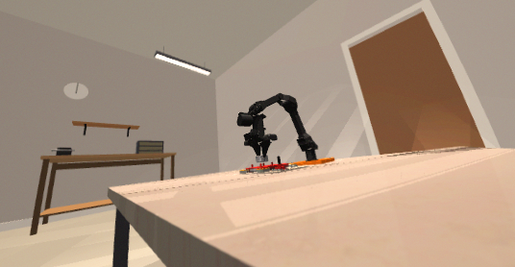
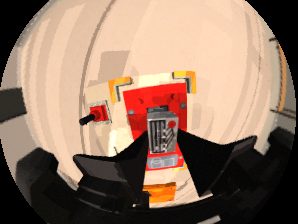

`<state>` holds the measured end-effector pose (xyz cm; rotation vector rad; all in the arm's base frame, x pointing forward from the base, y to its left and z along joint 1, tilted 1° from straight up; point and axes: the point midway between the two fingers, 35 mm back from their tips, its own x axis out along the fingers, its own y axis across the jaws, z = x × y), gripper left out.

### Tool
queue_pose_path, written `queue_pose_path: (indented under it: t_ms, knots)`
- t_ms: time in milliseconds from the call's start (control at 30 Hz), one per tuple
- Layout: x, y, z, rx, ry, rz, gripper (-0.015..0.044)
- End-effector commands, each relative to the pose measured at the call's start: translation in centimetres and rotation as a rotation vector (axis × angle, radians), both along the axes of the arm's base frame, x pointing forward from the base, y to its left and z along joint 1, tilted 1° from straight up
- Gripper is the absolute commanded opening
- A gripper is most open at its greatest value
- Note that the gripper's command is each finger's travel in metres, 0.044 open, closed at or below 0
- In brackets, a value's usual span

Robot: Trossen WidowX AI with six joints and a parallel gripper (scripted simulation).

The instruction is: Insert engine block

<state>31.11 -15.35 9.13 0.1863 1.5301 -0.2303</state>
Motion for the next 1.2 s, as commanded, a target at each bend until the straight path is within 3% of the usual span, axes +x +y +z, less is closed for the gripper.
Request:
queue_pose_path:
  t_ms: [0,433,867,1167]
  knots:
    - [0.09,0.03,0.04,0.002,-0.004,-0.008,0.0158]
    - [0.1,0.03,-0.05,-0.004,0.002,0.188,0.0158]
    - [0.11,0.03,-0.29,0.002,-0.004,-0.021,0.0158]
    - [0.11,0.02,-0.46,-0.001,-0.001,0.09,0.0158]
